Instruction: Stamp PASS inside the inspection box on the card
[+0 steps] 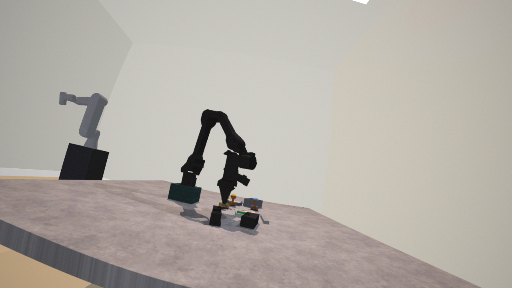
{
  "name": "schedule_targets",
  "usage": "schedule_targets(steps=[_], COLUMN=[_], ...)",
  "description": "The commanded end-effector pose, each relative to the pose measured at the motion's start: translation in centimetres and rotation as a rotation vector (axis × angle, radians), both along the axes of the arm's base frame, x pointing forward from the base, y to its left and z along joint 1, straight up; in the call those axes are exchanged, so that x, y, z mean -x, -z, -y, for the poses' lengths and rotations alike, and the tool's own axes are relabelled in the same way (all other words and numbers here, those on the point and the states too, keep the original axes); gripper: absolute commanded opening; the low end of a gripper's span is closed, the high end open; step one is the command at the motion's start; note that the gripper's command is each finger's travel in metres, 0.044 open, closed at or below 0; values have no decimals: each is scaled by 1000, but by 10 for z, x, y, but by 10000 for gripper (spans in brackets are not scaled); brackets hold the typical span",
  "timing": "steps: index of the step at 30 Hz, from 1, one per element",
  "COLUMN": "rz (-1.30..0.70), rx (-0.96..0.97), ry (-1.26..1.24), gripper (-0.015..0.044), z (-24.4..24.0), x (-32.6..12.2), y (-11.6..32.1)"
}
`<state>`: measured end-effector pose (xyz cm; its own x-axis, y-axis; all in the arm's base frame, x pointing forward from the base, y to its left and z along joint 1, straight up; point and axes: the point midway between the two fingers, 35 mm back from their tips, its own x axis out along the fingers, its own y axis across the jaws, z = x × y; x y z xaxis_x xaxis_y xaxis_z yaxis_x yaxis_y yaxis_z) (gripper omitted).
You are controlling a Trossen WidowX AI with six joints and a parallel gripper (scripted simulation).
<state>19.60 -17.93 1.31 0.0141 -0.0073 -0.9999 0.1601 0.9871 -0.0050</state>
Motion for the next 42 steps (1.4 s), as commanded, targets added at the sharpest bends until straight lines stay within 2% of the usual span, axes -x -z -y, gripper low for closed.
schedule_targets(steps=[1, 42], rz=[4, 4], rx=[2, 1], ry=[0, 0], gripper=[0, 0], z=[1, 0], x=[-1, -1], y=[-3, -23])
